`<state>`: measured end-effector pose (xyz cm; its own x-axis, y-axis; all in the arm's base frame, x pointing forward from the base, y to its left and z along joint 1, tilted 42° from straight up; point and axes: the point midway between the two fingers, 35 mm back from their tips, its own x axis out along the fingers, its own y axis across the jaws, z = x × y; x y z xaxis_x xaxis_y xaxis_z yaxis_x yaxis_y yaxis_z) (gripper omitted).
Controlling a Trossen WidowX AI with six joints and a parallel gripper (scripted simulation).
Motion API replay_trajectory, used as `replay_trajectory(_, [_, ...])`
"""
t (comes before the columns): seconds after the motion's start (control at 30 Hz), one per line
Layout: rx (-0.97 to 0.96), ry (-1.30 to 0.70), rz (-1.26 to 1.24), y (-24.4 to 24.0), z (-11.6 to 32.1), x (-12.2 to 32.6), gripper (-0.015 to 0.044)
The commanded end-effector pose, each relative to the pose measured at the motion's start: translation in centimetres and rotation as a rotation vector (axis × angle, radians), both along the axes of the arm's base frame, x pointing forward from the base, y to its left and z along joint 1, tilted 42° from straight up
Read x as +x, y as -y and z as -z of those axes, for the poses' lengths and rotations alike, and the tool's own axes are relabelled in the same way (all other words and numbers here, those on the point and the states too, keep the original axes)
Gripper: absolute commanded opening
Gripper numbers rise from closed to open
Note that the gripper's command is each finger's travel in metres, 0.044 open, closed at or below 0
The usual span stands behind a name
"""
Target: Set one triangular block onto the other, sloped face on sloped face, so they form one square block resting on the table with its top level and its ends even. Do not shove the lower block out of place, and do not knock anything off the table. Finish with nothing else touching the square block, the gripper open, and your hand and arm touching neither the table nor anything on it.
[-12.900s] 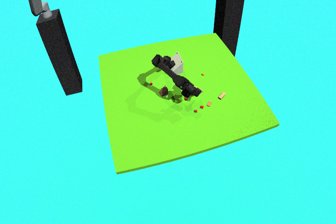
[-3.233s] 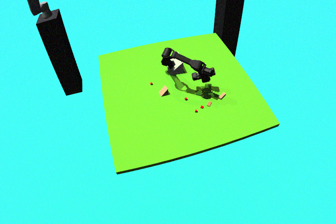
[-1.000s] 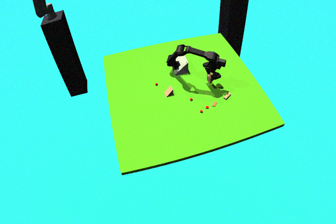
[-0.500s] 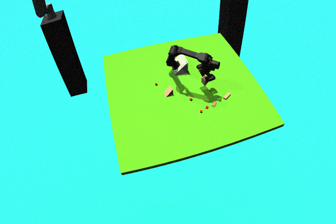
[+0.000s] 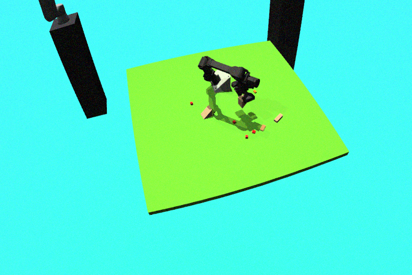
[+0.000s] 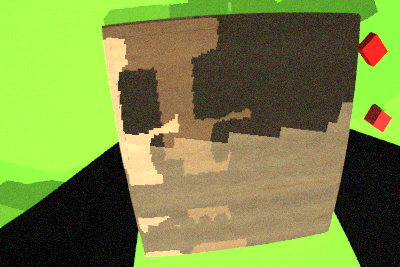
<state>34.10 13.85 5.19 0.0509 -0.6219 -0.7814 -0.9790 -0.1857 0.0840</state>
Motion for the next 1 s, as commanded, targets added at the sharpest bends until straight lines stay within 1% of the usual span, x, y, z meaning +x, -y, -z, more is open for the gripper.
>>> replay_trajectory(0.0, [-0.002, 0.005, -0.015, 1.3, -1.8, 0.2, 0.0000])
replay_trajectory(0.47, [-0.011, 0.013, -0.037, 5.9, -6.9, 0.2, 0.0000])
replay_trajectory(0.97, [-0.032, 0.021, -0.056, 11.0, -11.9, -1.3, 0.0000])
